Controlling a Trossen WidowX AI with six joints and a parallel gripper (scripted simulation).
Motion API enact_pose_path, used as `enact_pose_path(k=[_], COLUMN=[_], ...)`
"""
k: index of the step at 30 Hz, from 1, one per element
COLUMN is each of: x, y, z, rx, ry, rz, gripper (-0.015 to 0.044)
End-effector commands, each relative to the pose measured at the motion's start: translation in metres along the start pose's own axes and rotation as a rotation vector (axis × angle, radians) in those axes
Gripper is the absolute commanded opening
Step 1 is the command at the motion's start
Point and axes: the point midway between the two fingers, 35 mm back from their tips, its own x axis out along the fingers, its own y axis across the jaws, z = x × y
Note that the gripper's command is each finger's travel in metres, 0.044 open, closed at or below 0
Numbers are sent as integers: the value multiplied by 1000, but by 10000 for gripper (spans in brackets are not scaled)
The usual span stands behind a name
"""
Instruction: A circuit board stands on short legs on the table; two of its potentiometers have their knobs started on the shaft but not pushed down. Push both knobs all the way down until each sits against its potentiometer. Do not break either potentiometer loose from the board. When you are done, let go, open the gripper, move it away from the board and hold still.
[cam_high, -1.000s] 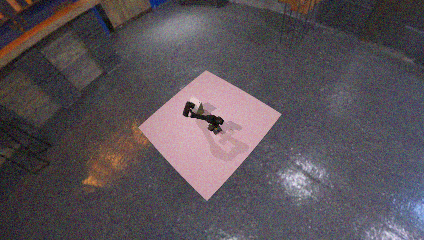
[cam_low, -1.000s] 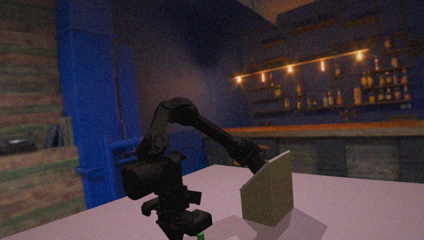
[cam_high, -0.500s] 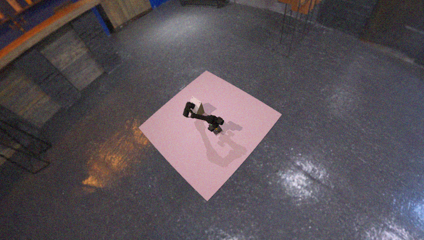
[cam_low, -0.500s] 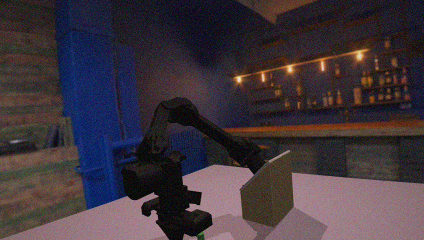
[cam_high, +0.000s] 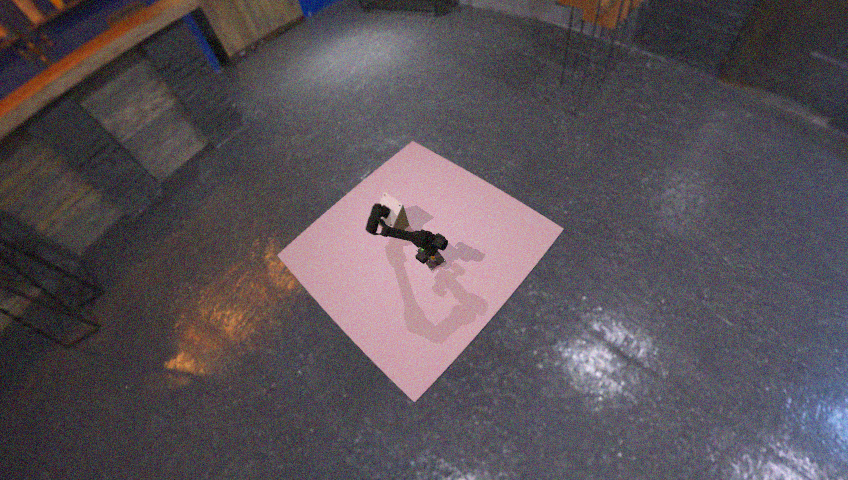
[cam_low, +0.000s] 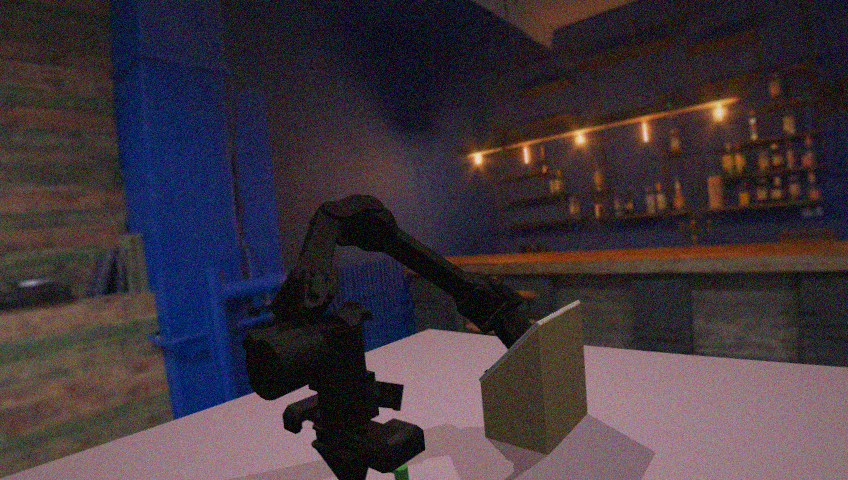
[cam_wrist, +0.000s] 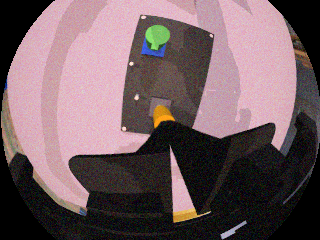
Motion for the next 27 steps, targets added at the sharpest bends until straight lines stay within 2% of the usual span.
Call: enact_pose_path(k=[1, 27], x=[15, 17], y=[3, 3], z=[-1, -1], rx=[20, 20], ry=[-12, -12], rz=[3, 3], gripper=[0, 0])
